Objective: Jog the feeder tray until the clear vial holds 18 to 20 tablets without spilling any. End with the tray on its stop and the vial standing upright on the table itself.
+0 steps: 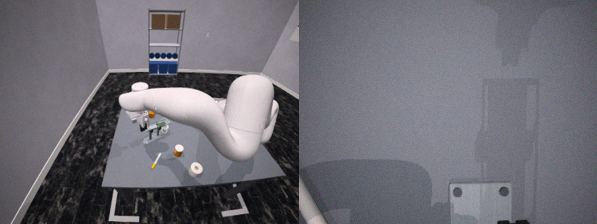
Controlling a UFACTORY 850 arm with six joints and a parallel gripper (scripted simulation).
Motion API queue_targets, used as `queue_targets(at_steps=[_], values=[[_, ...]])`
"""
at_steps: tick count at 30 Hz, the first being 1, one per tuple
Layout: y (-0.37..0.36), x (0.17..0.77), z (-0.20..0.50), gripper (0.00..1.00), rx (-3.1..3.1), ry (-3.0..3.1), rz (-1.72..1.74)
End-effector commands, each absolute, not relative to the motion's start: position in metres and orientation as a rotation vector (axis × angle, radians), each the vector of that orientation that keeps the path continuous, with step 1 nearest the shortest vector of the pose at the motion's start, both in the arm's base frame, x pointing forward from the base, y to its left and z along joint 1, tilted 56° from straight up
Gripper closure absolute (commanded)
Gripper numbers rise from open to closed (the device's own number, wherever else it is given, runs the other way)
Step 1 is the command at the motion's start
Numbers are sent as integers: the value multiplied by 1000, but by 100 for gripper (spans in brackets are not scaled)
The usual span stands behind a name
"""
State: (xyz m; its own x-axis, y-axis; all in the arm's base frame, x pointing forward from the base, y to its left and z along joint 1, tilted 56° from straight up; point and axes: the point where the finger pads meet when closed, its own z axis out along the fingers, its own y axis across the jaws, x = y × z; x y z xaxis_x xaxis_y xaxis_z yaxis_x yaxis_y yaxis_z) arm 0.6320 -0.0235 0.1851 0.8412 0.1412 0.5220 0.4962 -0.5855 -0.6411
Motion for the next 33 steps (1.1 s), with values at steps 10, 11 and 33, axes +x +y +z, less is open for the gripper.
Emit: queue_targets(at_steps=[10,11,33], values=[[-24,653,201,100,-2171,-462,-535],[-24,653,201,100,-2171,-462,-535],[-24,653,201,100,-2171,-462,-535]])
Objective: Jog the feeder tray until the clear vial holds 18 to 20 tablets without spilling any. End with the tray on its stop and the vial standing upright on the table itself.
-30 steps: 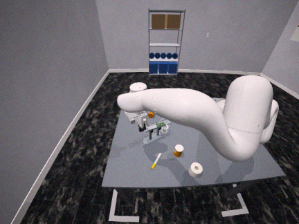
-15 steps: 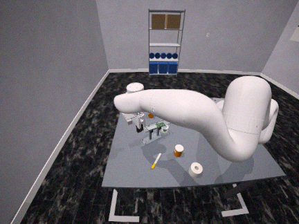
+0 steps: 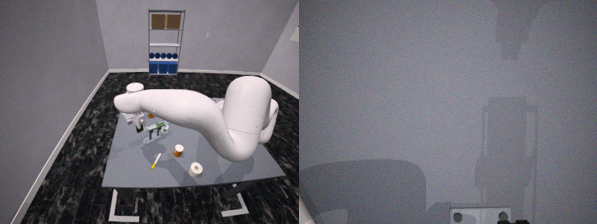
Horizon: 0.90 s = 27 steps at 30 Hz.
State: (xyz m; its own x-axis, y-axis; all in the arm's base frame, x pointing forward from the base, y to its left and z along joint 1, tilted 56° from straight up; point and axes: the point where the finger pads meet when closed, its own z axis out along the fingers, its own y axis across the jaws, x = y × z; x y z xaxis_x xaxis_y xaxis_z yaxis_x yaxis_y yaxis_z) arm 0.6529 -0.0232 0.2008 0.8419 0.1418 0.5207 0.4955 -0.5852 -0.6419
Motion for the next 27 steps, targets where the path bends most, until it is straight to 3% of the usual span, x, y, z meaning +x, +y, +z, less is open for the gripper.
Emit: queue_targets(at_steps=[1,18,27], values=[[-24,653,201,100,-2171,-462,-535],[-24,630,184,100,-2171,-462,-535],[-24,649,198,100,-2171,-462,-535]])
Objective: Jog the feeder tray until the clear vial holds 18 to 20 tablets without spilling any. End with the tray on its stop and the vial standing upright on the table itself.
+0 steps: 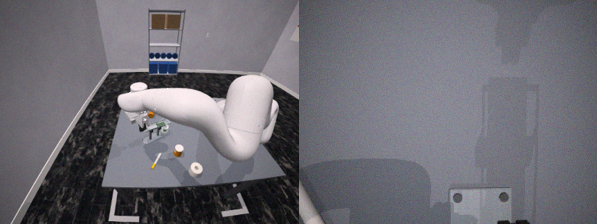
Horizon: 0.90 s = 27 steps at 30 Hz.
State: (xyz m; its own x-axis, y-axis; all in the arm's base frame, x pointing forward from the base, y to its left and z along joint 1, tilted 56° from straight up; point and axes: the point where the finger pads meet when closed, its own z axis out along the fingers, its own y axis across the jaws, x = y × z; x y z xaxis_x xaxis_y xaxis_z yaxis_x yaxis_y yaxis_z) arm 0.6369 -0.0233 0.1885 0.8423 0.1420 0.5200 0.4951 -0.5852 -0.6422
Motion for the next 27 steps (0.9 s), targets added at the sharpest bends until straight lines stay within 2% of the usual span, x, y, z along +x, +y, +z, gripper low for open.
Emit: queue_targets(at_steps=[1,27], values=[[-24,653,201,100,-2171,-462,-535],[-24,630,183,100,-2171,-462,-535]])
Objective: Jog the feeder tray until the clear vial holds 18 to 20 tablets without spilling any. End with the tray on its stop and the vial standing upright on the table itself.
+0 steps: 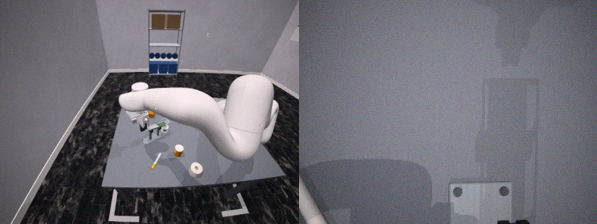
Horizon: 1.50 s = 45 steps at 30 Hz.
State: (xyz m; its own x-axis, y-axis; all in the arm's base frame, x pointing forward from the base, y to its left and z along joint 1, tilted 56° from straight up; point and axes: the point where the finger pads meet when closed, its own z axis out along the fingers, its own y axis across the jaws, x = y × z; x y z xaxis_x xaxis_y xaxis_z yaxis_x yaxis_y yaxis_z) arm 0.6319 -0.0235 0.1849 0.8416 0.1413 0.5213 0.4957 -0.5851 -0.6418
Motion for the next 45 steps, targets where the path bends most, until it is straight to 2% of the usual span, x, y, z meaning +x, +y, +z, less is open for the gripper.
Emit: queue_targets(at_steps=[1,9,40,45], values=[[-24,630,183,100,-2171,-462,-535],[-24,653,201,100,-2171,-462,-535],[-24,652,200,100,-2171,-462,-535],[-24,638,189,100,-2171,-462,-535]])
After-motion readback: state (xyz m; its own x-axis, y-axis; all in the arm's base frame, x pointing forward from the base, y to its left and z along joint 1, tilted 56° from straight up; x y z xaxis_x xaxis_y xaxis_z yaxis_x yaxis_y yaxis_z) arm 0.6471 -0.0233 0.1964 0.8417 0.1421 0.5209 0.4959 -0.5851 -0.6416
